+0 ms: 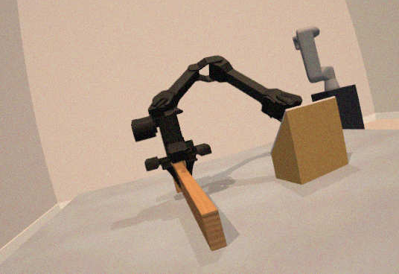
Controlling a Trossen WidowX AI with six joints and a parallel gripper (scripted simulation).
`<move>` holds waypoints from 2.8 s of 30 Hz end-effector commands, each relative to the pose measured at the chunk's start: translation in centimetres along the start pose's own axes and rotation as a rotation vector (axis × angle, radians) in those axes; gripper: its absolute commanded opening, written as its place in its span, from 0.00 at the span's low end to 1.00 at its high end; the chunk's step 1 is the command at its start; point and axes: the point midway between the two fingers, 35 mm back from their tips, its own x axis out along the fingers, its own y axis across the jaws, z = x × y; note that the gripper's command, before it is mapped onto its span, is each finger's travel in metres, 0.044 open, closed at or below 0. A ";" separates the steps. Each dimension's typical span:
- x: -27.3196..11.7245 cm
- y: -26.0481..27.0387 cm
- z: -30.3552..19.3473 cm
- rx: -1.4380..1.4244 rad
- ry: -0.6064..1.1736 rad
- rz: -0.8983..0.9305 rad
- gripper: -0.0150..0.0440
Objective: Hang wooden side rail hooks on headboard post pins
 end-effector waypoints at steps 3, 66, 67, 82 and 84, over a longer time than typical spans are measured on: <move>-0.3 -0.1 -0.2 -0.002 0.000 -0.010 0.25; -0.4 -0.1 -0.9 -0.002 0.000 -0.011 0.25; -0.4 -0.1 -0.9 -0.002 0.000 -0.011 0.25; -0.4 -0.3 -1.1 -0.002 0.000 -0.011 0.25; -0.3 -0.2 -1.1 -0.002 0.000 -0.011 0.25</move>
